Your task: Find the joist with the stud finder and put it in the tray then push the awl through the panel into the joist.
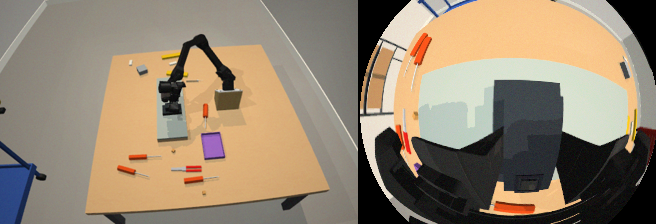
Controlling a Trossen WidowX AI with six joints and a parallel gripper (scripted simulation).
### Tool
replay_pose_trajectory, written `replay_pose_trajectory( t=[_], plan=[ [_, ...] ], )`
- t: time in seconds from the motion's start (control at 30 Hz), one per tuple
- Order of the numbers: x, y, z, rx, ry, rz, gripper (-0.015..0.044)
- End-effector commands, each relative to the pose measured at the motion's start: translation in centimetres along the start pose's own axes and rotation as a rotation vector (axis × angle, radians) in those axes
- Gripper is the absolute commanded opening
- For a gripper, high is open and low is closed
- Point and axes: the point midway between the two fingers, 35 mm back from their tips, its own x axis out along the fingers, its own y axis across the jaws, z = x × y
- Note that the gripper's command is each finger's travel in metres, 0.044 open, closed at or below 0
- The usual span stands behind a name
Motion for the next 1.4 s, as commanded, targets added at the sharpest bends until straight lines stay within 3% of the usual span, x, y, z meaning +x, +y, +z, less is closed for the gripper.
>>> replay_pose_trajectory(
  t=[0.0,1.37],
  plan=[
    [0.0,-1.0,-0.1,0.004,0.002,-0.007,0.0],
    [0.0,-6.7,-0.1,0.003,0.002,-0.01,0.0]
  ],
)
